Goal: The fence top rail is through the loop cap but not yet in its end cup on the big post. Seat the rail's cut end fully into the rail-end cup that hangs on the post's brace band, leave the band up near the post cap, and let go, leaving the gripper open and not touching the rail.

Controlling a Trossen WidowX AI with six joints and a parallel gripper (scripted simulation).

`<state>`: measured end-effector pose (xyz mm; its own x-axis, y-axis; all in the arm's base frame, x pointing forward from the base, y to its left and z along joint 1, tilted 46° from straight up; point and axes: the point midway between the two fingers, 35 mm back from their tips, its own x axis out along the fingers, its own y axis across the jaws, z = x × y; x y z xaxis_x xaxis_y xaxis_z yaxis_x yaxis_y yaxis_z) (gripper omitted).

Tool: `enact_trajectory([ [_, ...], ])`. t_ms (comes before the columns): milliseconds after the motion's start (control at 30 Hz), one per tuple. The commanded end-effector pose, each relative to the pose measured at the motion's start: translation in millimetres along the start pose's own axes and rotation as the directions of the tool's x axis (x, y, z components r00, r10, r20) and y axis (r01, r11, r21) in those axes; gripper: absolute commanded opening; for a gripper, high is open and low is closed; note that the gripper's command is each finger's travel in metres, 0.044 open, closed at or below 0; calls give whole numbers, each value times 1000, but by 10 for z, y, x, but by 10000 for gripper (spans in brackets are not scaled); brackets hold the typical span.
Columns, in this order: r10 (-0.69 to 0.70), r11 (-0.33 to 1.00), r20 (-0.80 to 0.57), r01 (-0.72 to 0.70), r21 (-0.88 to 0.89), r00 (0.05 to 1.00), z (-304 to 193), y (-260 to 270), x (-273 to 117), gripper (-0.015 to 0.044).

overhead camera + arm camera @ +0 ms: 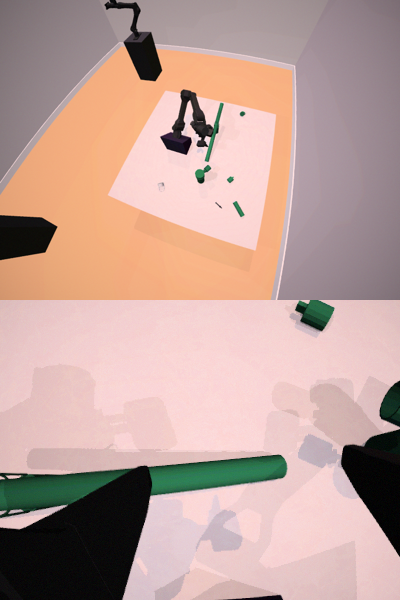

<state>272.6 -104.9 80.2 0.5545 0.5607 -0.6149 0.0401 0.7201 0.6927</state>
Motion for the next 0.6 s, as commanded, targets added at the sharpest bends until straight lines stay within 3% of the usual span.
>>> enact_trajectory([
  [0,7,1000,0,-7,9,1000,-28,-21,4,440],
  [200,-65,942,-16,56,-332,998,77,-457,112,440],
  [400,-178,624,-39,82,-777,983,152,-1188,311,440],
  [567,-223,437,-49,55,-898,973,147,-1493,400,440],
])
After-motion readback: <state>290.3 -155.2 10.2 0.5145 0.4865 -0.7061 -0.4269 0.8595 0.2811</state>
